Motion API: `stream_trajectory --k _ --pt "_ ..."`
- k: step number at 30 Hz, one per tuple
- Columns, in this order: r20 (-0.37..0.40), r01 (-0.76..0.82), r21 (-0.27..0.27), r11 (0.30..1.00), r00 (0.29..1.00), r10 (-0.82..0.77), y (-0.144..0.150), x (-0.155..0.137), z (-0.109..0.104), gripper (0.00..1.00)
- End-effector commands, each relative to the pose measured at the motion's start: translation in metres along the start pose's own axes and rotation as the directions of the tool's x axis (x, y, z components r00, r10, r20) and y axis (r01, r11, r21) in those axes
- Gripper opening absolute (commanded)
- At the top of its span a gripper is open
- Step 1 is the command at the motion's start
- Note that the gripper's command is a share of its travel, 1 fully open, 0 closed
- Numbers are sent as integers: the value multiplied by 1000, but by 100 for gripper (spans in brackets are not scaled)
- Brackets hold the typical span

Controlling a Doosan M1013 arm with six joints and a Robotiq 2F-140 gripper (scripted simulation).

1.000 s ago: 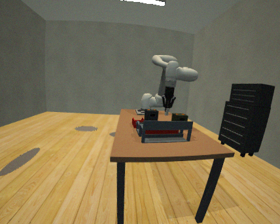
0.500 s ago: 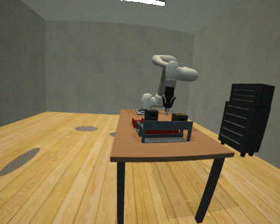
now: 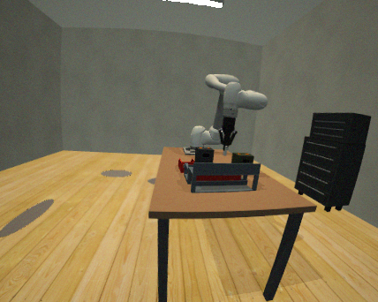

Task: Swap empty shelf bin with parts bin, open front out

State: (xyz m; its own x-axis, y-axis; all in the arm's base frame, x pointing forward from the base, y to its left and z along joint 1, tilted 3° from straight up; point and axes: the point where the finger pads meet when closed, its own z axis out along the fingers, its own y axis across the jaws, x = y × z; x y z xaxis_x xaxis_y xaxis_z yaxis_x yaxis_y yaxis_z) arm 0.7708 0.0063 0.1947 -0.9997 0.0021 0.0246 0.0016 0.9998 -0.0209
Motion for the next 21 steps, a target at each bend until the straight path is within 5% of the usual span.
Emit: stream_trajectory --k 1,13,18,21 --pt "2 6 -1 1000 1000 -6 3 0 -3 10" --pt "2 24 -1 1000 1000 -24 4 1 -3 10" --pt "7 125 0 992 992 -125 7 8 -1 10" --pt "15 328 4 945 944 -328 14 23 3 10"
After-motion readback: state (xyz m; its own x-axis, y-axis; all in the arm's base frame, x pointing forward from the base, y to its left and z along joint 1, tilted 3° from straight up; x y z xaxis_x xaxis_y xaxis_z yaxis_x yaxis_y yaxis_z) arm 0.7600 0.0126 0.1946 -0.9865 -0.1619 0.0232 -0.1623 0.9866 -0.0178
